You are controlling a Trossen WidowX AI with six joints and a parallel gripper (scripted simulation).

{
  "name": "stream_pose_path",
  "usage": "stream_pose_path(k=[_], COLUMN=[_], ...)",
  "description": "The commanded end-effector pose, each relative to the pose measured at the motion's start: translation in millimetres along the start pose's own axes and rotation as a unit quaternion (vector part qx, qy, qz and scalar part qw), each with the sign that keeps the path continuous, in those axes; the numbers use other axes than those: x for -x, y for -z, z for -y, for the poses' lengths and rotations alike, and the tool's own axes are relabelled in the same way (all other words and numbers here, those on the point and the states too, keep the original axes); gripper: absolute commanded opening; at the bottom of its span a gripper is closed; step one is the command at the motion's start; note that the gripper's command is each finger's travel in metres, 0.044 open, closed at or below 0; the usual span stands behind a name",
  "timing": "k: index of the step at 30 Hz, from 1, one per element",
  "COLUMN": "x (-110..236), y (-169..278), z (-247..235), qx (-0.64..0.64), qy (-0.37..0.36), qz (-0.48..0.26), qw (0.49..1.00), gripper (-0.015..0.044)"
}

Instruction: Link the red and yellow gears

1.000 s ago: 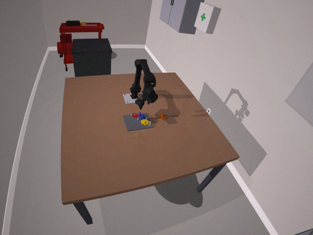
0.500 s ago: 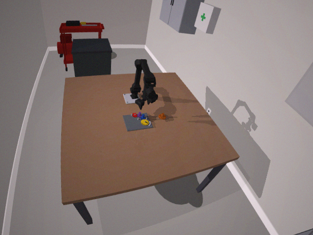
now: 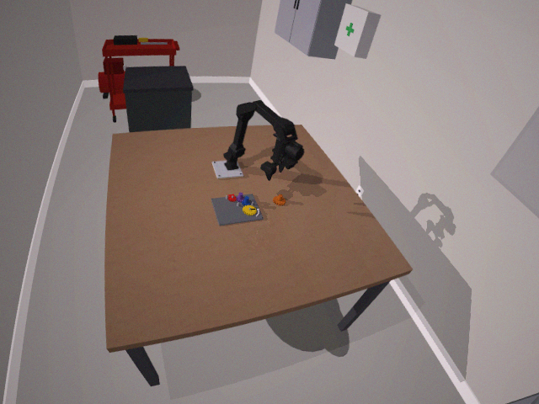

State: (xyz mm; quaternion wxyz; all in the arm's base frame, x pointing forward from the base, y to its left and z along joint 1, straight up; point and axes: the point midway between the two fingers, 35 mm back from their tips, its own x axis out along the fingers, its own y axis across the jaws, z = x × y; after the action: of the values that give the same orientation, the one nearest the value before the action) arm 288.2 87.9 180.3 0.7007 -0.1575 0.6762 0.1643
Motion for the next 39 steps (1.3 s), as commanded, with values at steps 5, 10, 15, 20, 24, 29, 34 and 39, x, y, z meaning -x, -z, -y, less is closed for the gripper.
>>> stream_pose_path(k=[5, 10, 15, 20, 24, 29, 34, 39], x=[18, 21, 21, 21, 21, 21, 21, 21], y=[-5, -1, -1, -1, -1, -1, -1, -1], z=[-115, -138, -138, -138, -138, -138, -138, -138], qx=[0.000, 0.000, 0.000, 0.000, 0.000, 0.000, 0.000, 0.000], qy=[-0.004, -0.005, -0.005, -0.005, -0.005, -0.005, -0.005, -0.005], qz=[0.000, 0.000, 0.000, 0.000, 0.000, 0.000, 0.000, 0.000], qw=[1.000, 1.000, 1.000, 1.000, 1.000, 1.000, 1.000, 1.000], gripper=[0.0440, 0.0440, 0.0440, 0.0440, 0.0440, 0.0440, 0.0440, 0.0440])
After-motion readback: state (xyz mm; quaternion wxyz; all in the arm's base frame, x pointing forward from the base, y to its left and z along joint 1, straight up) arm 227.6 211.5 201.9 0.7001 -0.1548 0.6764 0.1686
